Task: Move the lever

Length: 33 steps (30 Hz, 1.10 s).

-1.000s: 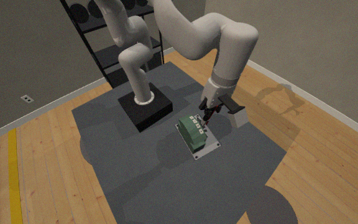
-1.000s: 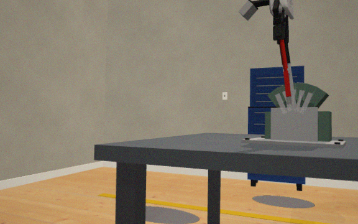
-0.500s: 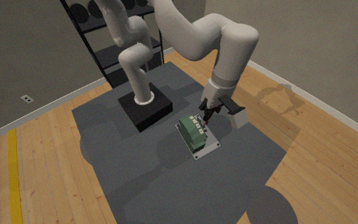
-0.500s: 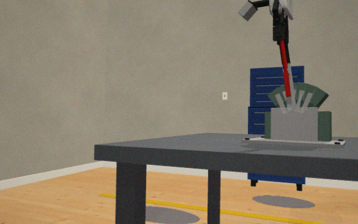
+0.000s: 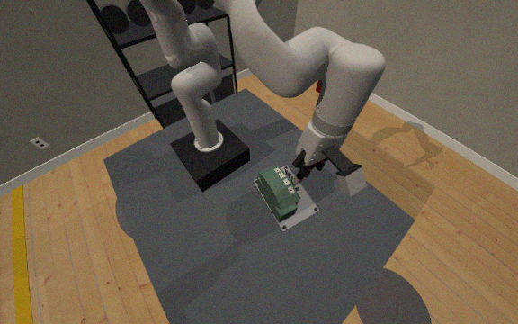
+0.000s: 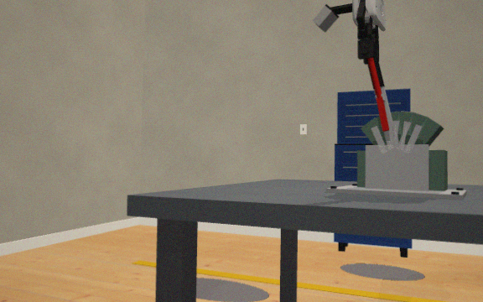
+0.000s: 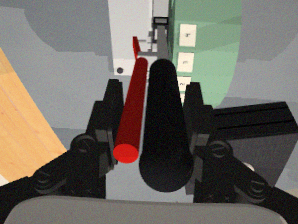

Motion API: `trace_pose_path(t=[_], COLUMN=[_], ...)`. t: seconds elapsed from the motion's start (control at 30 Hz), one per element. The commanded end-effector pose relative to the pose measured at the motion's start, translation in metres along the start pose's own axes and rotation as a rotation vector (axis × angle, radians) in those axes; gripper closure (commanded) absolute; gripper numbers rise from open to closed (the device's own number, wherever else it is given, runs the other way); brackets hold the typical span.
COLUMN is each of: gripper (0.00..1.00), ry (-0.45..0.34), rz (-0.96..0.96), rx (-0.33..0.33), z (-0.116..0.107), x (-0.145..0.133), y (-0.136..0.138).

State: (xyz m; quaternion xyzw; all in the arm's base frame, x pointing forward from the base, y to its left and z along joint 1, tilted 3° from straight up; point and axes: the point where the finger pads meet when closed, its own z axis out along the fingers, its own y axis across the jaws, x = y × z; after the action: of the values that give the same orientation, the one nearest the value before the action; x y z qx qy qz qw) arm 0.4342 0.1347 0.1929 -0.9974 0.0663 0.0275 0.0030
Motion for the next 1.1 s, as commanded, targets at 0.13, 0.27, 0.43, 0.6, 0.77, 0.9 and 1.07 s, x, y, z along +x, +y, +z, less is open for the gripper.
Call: trace_pose_path(t=[0.13, 0.27, 0.43, 0.6, 0.77, 0.9, 1.07], gripper=[1.0, 1.0, 1.0, 1.0, 1.0, 1.0, 1.0], ry=[0.006, 0.006, 0.006, 0.006, 0.006, 0.006, 0.006], rz=[0.0, 0.0, 0.0, 0.0, 0.0, 0.0, 0.0], rx=[0.002, 0.002, 0.002, 0.002, 0.002, 0.002, 0.002], z=[0.002, 0.004, 0.007, 0.009, 0.01, 0.01, 0.01], x=[0.019, 0.028, 0.035, 0.039, 0.042, 0.043, 0.043], y=[0.0, 0.0, 0.0, 0.0, 0.0, 0.0, 0.0])
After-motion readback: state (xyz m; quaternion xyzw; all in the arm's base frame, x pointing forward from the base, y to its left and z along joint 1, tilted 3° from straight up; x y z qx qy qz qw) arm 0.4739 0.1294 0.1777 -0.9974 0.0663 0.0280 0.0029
